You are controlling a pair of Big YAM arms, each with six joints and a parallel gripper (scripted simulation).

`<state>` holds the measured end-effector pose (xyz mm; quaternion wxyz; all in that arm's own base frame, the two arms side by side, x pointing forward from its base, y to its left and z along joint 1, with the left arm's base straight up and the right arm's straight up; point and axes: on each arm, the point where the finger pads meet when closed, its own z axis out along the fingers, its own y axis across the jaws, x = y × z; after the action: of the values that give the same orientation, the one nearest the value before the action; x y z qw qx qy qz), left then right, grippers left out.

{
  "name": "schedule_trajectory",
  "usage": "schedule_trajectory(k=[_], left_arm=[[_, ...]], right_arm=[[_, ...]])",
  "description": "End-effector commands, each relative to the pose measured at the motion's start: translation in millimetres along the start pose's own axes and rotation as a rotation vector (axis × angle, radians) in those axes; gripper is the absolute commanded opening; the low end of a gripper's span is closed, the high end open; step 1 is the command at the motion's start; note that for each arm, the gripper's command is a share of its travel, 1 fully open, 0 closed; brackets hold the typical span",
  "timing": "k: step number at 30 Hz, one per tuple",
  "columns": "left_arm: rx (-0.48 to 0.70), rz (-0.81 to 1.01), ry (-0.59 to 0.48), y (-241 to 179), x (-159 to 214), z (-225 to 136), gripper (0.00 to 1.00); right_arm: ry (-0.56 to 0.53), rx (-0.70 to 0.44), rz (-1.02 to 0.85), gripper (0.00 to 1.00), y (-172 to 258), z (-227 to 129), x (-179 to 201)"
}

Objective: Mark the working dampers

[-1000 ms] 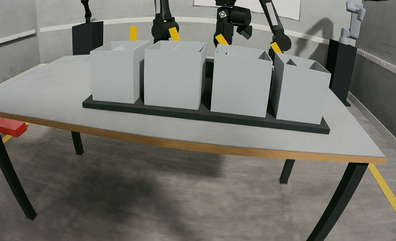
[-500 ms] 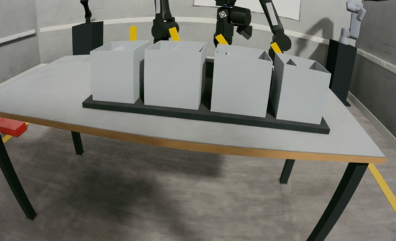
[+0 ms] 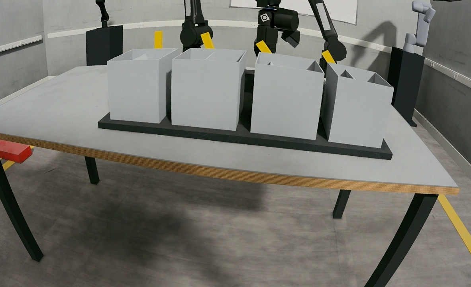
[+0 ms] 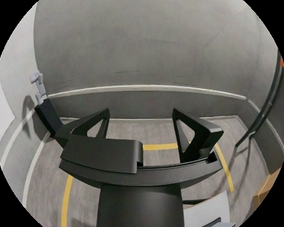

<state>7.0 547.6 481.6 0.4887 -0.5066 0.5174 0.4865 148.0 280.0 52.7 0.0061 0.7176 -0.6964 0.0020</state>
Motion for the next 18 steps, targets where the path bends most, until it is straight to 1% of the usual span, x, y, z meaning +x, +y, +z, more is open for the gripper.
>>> schedule_trajectory(k=[1,18], left_arm=[[-0.009,-0.009,-0.049,4.5,-18.7,-3.7,1.00],[-0.009,-0.009,-0.049,4.5,-18.7,-3.7,1.00]], right_arm=[[-0.064,0.036,0.029,0.00,-19.3,-18.5,-25.0],[-0.062,0.035,0.029,0.00,-20.4,-17.6,-26.5]])
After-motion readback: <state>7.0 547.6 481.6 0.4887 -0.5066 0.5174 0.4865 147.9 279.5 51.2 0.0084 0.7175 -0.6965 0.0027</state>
